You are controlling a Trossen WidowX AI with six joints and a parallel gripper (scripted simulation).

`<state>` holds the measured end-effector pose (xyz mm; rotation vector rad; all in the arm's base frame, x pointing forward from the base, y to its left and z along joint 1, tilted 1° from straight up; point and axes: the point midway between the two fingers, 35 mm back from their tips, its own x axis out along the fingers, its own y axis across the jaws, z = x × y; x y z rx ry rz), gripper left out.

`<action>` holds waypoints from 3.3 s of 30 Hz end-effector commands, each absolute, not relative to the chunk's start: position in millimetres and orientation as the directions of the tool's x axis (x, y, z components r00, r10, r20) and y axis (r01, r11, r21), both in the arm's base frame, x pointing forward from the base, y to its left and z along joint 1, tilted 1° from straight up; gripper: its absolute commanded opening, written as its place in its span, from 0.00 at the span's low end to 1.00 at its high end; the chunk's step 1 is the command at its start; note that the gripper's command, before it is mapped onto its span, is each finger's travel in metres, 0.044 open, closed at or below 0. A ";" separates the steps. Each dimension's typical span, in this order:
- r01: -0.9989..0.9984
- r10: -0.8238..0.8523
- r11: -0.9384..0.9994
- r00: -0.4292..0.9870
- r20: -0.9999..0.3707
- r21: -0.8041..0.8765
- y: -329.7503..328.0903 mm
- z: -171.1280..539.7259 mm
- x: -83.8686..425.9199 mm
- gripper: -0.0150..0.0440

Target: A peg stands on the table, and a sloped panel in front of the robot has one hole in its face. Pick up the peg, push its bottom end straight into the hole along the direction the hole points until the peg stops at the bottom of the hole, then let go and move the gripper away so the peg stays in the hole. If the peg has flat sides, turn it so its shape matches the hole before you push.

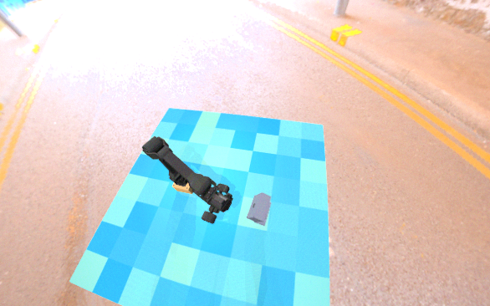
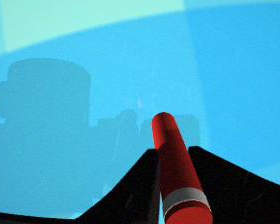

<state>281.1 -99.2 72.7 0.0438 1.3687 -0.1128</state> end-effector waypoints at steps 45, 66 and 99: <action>0.121 -0.111 0.991 0.454 -0.884 -0.062 -80.4 66.4 298.3 0.25; 0.125 -0.122 0.990 0.558 -0.821 -0.062 -71.3 67.0 303.0 0.25; 0.125 -0.122 0.991 0.706 -0.698 -0.046 -55.6 71.8 305.5 0.25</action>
